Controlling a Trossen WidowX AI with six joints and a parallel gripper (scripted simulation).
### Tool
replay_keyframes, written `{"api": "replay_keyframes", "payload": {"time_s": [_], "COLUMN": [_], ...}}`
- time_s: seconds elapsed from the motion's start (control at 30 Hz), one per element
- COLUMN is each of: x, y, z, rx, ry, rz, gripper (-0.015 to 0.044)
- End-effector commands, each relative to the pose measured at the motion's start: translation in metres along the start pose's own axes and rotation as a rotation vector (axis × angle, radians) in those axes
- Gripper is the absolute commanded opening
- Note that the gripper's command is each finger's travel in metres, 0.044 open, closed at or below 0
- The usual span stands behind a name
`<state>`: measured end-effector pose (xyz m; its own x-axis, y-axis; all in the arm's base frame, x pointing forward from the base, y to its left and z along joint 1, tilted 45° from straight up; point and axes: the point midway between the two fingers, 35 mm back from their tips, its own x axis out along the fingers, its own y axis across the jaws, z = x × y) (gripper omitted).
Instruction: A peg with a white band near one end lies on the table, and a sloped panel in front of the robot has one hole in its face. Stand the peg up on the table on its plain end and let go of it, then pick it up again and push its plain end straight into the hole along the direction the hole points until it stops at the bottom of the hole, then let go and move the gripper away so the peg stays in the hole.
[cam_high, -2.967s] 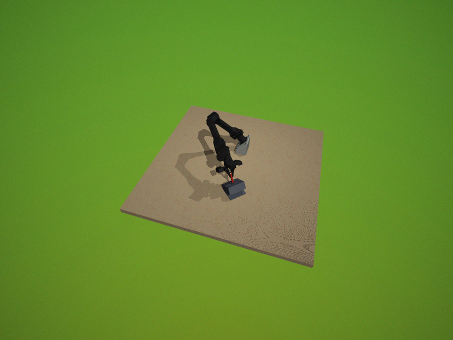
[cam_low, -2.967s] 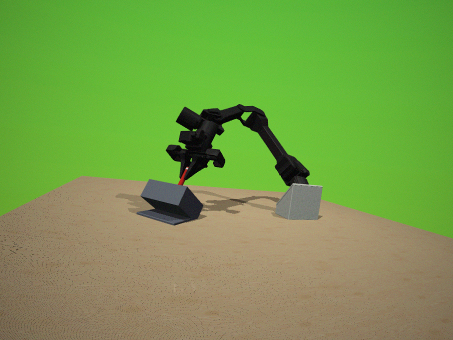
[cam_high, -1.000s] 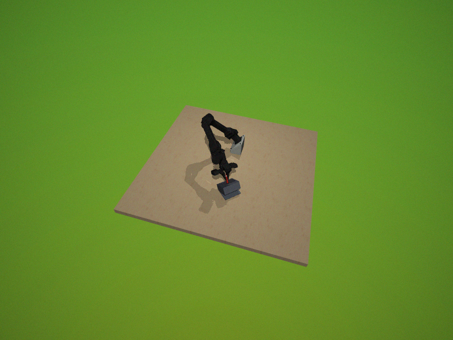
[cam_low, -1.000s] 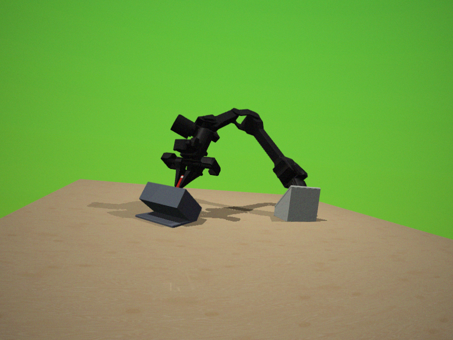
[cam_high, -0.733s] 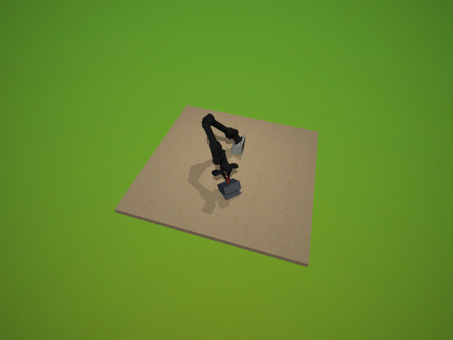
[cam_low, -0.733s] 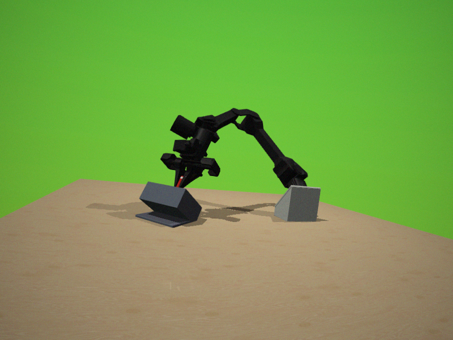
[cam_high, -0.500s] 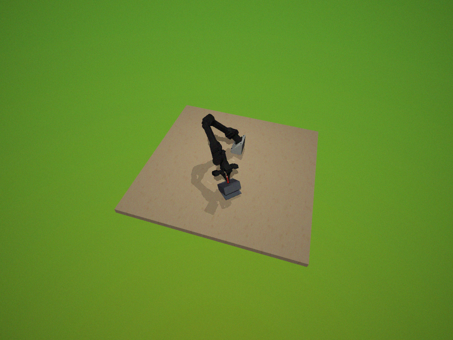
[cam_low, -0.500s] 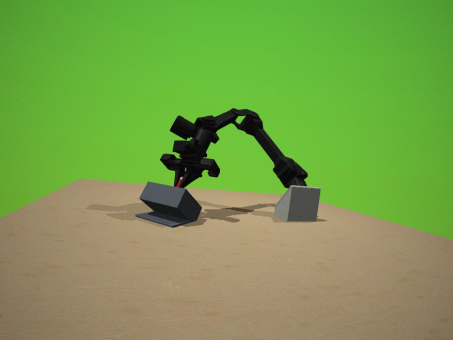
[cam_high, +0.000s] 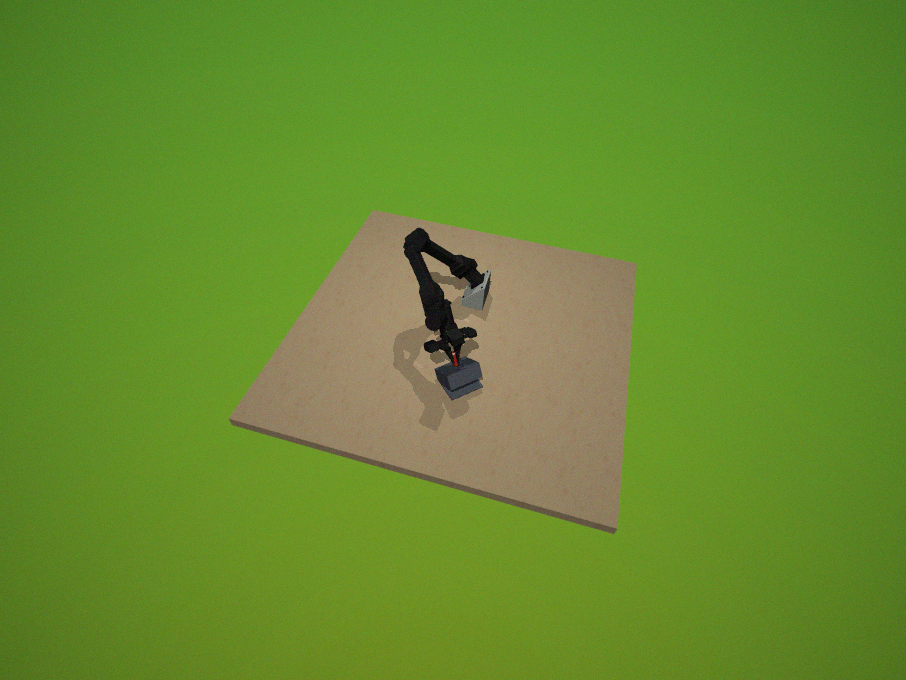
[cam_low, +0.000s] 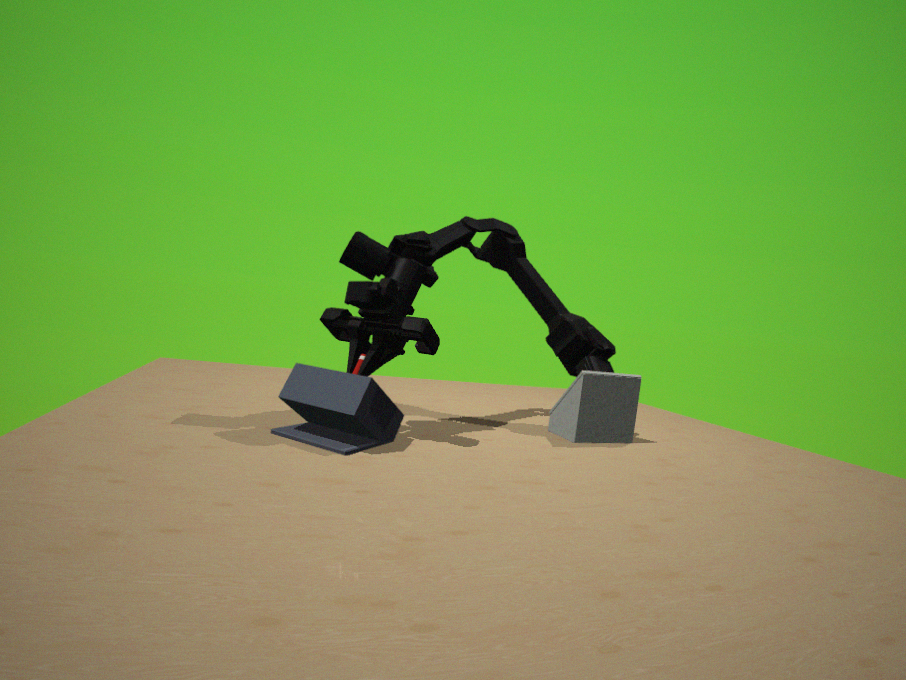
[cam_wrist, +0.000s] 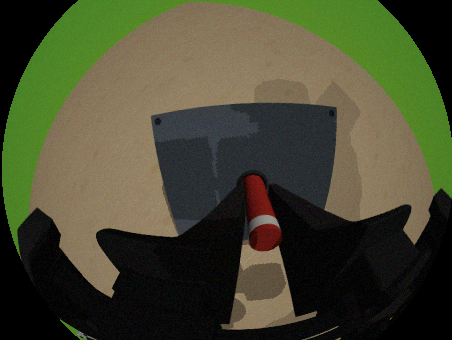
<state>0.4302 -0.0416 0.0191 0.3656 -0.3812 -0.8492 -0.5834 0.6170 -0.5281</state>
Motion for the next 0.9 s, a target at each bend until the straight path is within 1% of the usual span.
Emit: {"api": "replay_keyframes", "payload": {"time_s": [0.0, 0.37, 0.87], "x": [0.0, -0.005, -0.037], "y": [0.0, 0.0, 0.0], "z": [0.0, 0.001, 0.003], "rx": [0.0, -0.001, -0.005], "ry": [0.0, 0.0, 0.001], "rz": [0.0, 0.001, 0.009], "gripper": [0.0157, 0.044, 0.044]}}
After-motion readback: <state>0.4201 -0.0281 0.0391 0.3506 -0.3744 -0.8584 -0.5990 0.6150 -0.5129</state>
